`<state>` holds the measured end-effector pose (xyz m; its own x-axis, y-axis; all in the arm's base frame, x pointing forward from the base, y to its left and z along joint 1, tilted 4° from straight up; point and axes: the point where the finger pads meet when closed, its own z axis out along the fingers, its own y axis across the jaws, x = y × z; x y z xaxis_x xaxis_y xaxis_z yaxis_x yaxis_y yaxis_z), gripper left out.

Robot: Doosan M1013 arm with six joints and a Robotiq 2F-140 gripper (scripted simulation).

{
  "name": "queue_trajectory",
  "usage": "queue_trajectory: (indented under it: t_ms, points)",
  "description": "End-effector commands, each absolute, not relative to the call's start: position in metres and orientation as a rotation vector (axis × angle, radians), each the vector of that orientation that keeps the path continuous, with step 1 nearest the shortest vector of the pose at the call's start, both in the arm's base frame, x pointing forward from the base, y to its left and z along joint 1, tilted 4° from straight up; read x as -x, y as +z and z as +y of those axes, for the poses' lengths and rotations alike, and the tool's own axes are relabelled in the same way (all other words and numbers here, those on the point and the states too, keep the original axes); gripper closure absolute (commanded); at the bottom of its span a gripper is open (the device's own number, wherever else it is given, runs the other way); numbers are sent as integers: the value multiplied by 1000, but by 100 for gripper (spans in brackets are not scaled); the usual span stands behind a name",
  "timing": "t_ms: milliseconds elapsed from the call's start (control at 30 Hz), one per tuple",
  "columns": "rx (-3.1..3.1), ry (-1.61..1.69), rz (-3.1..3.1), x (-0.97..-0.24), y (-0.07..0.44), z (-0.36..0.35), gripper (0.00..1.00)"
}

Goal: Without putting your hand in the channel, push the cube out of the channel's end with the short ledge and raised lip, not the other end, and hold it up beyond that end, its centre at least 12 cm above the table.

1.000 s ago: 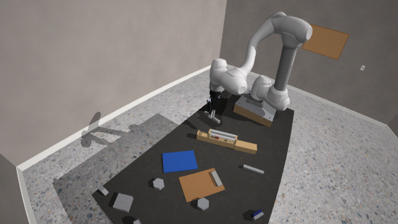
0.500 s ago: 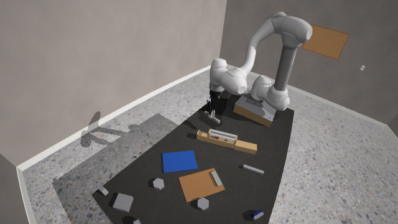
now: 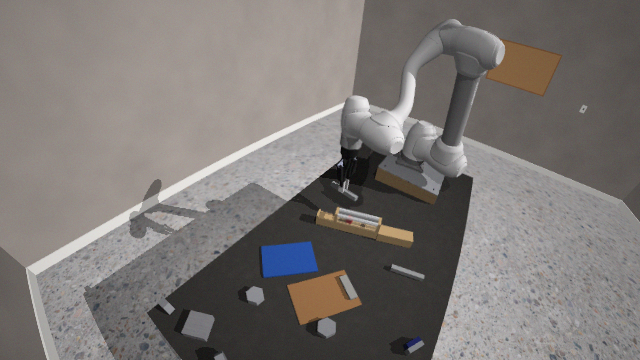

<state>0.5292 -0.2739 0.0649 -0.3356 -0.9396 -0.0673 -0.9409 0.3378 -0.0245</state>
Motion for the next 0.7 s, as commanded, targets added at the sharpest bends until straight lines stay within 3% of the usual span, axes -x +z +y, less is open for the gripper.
queue_trajectory:
  t_ms: [0,133,433,667]
  points:
    - [1890,28,2427,-555,71,-219,100]
    - [2010,22,2329,-569,73,-178,100]
    - [2328,7,2005,-599,86,10,100]
    - [2329,7,2004,-601,66,22,100]
